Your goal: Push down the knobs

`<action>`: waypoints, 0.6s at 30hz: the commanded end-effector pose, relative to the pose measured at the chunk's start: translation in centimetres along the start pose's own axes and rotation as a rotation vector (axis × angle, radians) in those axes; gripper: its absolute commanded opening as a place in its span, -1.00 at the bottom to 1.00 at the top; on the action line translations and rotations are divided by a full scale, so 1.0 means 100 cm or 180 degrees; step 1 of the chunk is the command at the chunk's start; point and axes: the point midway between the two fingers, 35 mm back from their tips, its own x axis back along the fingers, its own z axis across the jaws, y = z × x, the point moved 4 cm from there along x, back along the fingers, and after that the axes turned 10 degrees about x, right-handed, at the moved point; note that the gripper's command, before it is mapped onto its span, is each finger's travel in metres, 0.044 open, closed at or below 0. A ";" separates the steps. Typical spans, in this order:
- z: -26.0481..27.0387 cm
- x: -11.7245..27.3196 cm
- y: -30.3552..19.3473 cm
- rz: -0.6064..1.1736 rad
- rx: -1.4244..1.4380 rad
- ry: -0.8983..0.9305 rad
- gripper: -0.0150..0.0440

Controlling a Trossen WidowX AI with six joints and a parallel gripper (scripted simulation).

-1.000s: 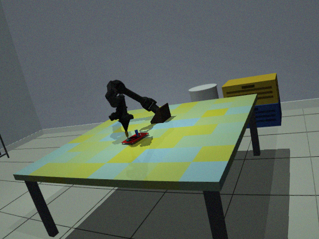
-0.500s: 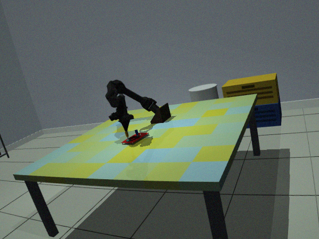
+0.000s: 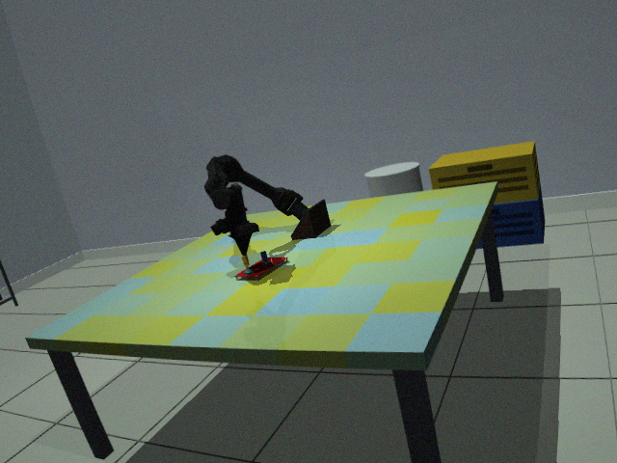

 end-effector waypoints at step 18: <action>-0.003 -0.013 0.001 0.0014 -0.0035 -0.0021 -0.49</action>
